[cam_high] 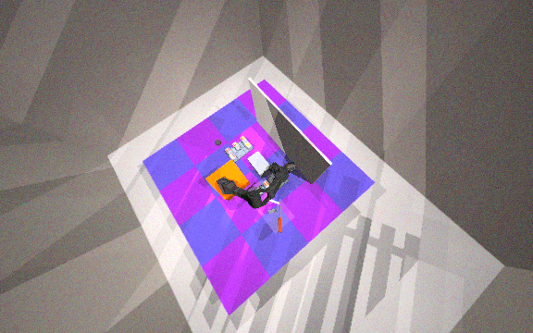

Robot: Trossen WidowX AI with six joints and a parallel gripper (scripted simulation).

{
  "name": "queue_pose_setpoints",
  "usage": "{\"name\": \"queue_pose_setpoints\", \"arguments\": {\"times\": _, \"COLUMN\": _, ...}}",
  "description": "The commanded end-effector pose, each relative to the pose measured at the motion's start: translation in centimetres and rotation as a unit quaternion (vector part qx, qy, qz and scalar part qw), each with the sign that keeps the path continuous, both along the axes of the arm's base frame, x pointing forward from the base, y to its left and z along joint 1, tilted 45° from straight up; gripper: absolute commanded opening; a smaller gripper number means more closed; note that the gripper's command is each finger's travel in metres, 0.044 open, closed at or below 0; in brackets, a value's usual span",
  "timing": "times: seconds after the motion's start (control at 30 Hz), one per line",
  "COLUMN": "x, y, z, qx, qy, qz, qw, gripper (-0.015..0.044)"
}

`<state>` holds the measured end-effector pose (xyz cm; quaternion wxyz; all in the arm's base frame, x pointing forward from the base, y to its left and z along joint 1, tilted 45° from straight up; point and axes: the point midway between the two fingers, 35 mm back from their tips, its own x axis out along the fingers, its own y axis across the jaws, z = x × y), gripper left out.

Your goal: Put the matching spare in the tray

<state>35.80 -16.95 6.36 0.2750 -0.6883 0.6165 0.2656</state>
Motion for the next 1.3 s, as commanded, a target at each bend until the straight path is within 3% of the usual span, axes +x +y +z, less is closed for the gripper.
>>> {"name": "queue_pose_setpoints", "arguments": {"times": 0.0, "x": -0.1, "y": -0.1, "z": -0.4, "qx": 0.002, "qy": 0.002, "qz": 0.003, "qw": 1.0, "gripper": 0.0}}
{"name": "queue_pose_setpoints", "arguments": {"times": 0.13, "x": -0.2, "y": -0.4, "z": -0.6, "qx": 0.002, "qy": 0.002, "qz": 0.003, "qw": 1.0, "gripper": 0.0}}
{"name": "queue_pose_setpoints", "arguments": {"times": 0.7, "x": -0.1, "y": -0.2, "z": -0.1, "qx": 0.0, "qy": 0.0, "qz": 0.0, "qw": 1.0, "gripper": 0.044}}
{"name": "queue_pose_setpoints", "arguments": {"times": 0.93, "x": -1.1, "y": 7.1, "z": 6.9, "qx": 0.004, "qy": 0.002, "qz": 0.003, "qw": 1.0, "gripper": 0.044}}
{"name": "queue_pose_setpoints", "arguments": {"times": 1.27, "x": -0.8, "y": 7.4, "z": 7.0, "qx": 0.007, "qy": -0.006, "qz": 0.011, "qw": 1.0, "gripper": 0.044}}
